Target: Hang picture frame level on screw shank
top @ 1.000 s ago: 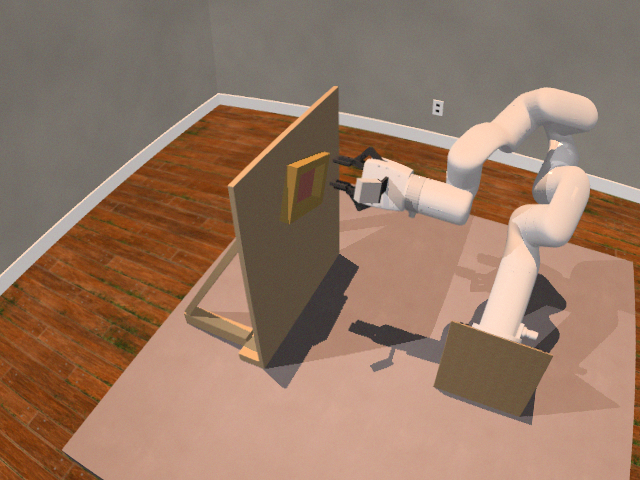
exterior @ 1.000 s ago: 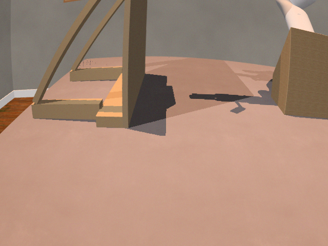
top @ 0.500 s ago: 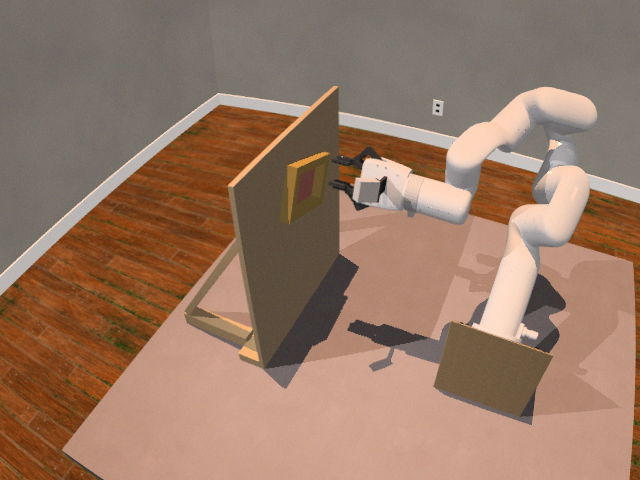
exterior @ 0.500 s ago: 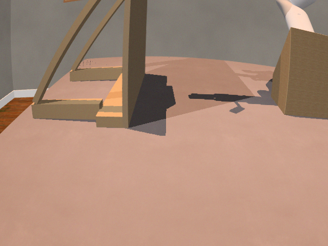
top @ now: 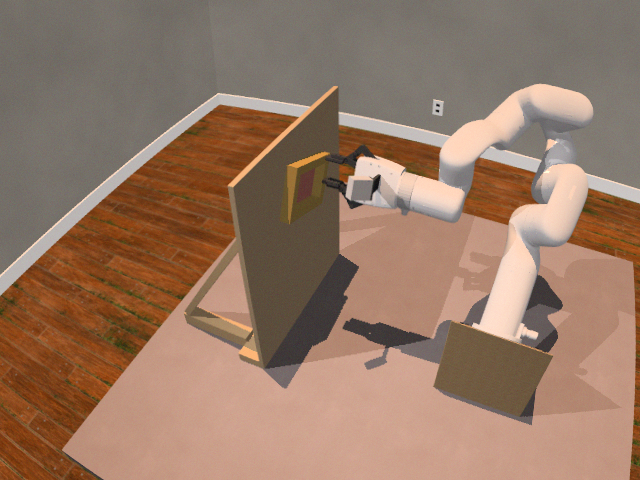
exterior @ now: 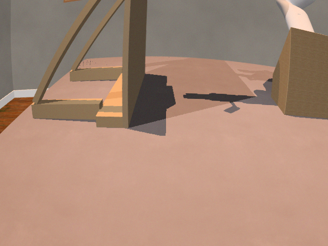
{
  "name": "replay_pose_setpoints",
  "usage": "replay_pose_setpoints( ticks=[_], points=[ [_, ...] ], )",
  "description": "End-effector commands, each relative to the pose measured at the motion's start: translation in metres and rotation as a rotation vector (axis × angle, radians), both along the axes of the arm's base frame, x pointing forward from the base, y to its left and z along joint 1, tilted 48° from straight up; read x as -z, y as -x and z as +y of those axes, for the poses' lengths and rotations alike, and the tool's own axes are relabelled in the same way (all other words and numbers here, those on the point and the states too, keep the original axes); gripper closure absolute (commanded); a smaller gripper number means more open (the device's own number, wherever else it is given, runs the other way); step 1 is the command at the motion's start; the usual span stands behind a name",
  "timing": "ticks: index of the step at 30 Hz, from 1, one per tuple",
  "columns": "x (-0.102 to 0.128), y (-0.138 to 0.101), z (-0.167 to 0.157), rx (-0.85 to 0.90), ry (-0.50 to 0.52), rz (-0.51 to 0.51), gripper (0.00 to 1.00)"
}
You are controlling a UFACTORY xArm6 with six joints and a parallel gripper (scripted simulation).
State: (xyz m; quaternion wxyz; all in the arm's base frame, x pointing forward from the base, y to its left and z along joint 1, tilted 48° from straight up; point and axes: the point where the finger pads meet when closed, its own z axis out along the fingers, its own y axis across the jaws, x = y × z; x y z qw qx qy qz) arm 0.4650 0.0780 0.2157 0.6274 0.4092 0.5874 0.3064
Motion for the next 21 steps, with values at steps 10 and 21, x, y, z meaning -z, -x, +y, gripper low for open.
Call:
replay_pose_setpoints(
  ticks=[10,21],
  points=[
    [-0.001,-0.021,-0.002,-0.001,-0.001,-0.003,0.5],
    [0.0,-0.036,-0.005,-0.001,-0.001,-0.003,0.5]
  ],
)
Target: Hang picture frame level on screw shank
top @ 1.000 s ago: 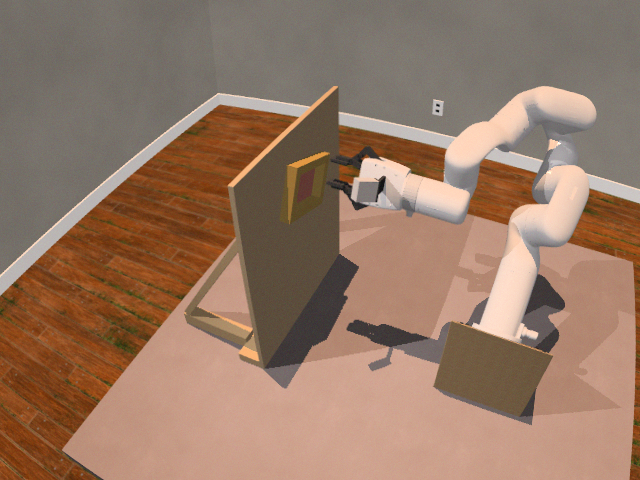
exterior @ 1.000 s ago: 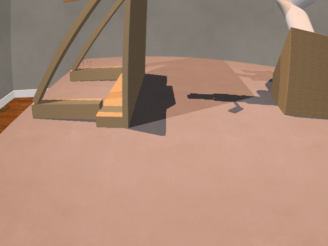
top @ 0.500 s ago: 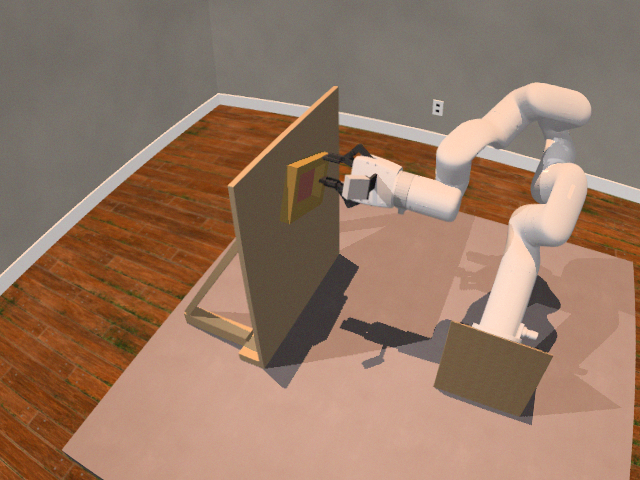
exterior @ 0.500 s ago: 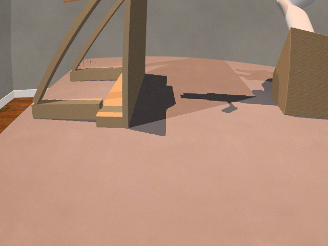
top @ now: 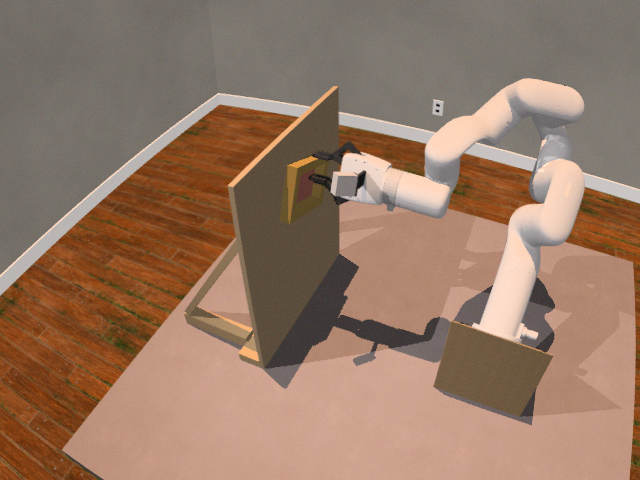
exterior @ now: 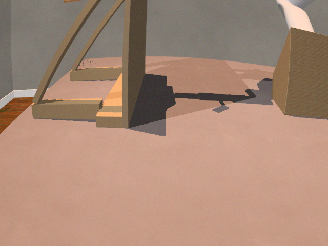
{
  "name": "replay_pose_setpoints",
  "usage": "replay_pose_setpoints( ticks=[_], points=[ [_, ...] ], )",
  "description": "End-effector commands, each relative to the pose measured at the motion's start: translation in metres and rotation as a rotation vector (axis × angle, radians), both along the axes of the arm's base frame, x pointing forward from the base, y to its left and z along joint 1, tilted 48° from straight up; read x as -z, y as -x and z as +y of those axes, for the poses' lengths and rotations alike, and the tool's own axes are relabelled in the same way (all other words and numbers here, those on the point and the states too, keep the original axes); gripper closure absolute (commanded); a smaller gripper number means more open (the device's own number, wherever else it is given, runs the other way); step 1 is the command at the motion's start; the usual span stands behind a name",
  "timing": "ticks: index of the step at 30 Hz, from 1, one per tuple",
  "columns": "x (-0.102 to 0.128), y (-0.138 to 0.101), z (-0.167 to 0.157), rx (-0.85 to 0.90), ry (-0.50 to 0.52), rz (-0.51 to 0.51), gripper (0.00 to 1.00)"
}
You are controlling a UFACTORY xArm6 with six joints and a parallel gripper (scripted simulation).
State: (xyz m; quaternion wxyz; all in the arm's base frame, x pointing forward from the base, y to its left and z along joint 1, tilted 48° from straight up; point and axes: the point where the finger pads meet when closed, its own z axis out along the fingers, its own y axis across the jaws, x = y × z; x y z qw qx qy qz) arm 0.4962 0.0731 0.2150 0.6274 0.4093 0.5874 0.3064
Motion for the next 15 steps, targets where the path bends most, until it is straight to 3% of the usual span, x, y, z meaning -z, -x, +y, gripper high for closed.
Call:
replay_pose_setpoints(
  ticks=[1,15],
  points=[
    [-0.001,-0.006,0.0,-0.001,-0.001,-0.003,0.5],
    [-0.001,-0.018,-0.002,-0.001,-0.001,-0.003,0.5]
  ],
)
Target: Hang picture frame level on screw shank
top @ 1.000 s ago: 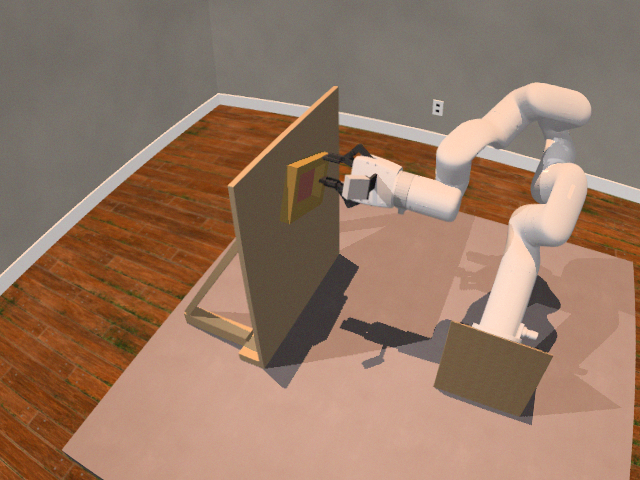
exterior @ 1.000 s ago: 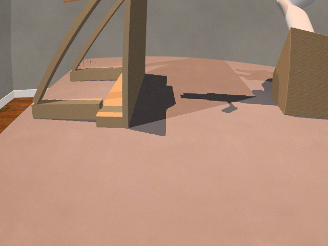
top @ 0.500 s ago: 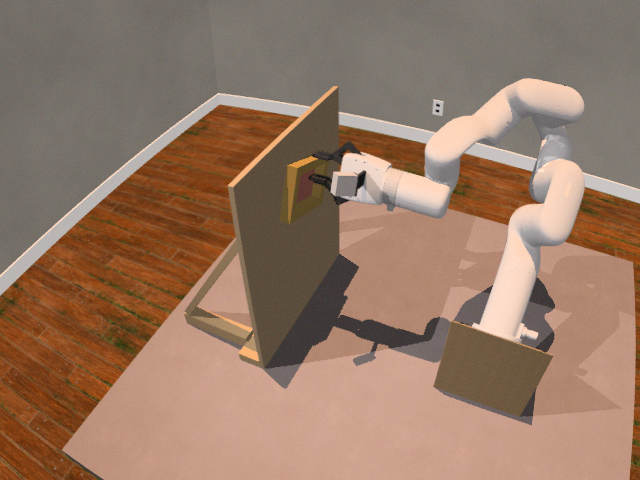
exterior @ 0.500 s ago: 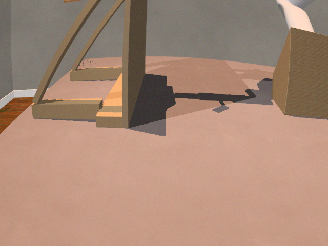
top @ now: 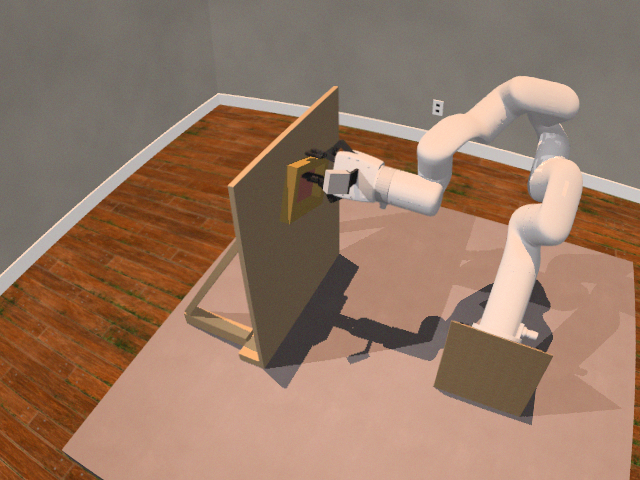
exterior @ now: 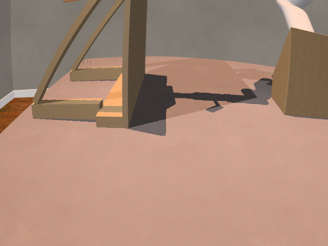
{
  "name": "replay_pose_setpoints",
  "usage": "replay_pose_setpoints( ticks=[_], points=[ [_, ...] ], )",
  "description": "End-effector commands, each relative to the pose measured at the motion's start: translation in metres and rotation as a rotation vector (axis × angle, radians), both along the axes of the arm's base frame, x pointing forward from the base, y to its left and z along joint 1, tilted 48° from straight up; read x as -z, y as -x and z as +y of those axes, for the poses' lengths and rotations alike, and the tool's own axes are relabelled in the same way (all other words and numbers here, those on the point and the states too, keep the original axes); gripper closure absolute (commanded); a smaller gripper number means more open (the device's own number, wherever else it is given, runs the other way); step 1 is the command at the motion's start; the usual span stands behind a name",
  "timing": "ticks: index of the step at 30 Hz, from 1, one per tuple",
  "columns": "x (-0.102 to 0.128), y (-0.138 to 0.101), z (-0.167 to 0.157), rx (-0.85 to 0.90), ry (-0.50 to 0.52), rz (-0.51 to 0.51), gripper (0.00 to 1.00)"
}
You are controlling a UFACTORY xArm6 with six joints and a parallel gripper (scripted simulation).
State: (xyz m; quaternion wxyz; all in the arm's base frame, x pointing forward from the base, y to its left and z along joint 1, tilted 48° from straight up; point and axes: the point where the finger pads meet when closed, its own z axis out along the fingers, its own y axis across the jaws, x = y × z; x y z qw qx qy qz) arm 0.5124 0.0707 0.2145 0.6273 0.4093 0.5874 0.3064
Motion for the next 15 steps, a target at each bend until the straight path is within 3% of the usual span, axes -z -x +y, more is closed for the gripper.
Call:
replay_pose_setpoints(
  ticks=[1,15],
  points=[
    [-0.0013,-0.0022,0.0005,-0.001,-0.001,-0.003,0.5],
    [-0.0012,-0.0037,0.0003,-0.001,-0.001,-0.003,0.5]
  ],
)
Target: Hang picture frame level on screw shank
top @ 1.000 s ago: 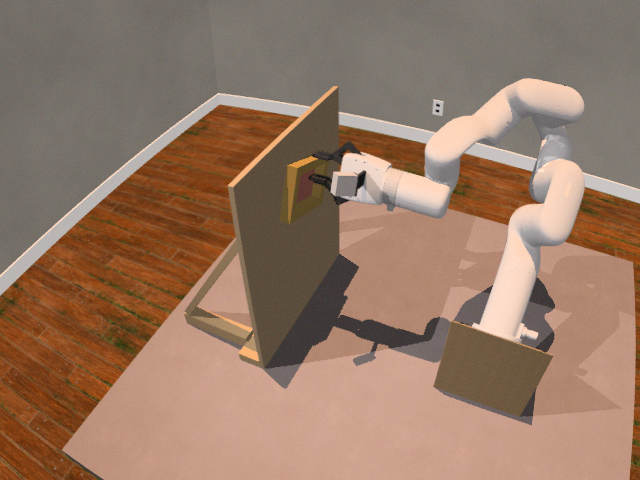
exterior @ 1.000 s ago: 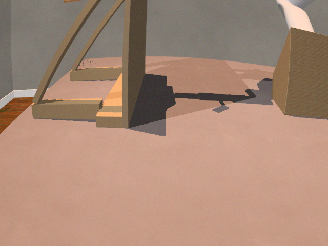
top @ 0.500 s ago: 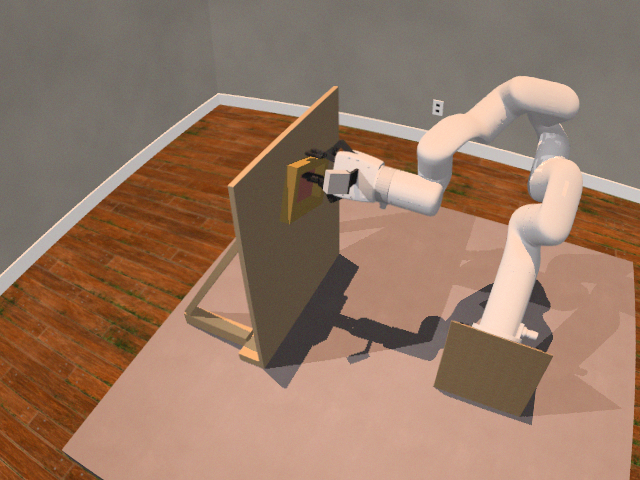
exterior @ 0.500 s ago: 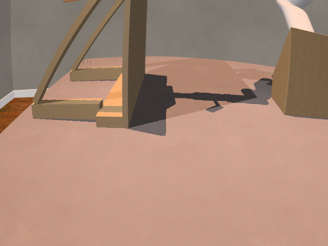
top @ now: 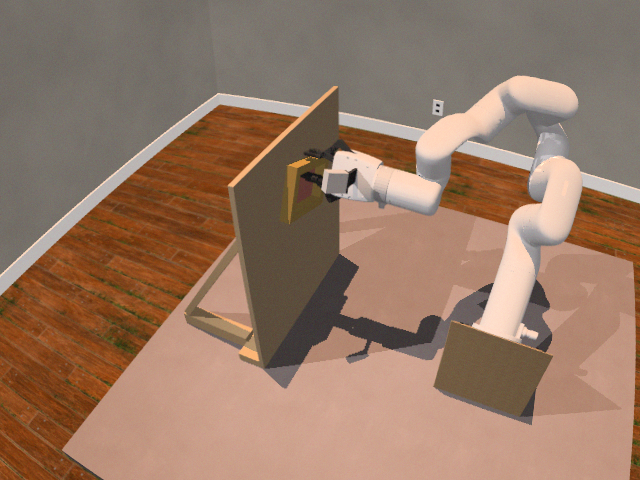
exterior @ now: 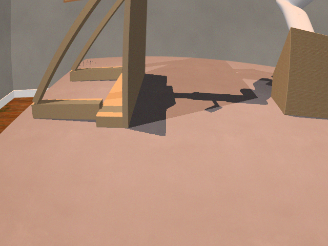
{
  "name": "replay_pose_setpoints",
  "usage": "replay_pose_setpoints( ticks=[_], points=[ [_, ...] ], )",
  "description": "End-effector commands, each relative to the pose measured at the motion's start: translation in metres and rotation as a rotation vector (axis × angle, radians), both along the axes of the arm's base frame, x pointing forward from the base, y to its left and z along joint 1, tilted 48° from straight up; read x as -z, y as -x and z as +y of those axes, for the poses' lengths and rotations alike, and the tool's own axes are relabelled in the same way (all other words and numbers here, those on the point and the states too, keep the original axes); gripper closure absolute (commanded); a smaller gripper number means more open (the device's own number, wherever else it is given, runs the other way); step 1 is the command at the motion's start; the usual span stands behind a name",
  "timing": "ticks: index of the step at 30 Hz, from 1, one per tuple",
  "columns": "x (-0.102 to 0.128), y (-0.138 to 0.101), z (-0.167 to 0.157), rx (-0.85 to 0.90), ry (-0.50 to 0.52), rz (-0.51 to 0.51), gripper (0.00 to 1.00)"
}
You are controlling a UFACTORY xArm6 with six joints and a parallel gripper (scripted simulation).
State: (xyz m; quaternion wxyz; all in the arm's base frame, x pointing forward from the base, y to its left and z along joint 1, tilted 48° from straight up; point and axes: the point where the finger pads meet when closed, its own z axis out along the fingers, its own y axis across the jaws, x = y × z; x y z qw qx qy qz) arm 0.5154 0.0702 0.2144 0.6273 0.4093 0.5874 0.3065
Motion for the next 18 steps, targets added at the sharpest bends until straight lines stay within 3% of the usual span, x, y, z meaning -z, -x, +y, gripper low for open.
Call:
replay_pose_setpoints(
  ticks=[1,7,8,18],
  points=[
    [-0.0013,-0.0007,0.0007,-0.001,-0.001,-0.003,0.5],
    [-0.0013,-0.0007,0.0007,-0.001,-0.001,-0.003,0.5],
    [-0.0013,-0.0007,0.0007,-0.001,-0.001,-0.003,1.0],
    [-0.0013,-0.0007,0.0007,-0.001,-0.001,-0.003,1.0]
  ],
)
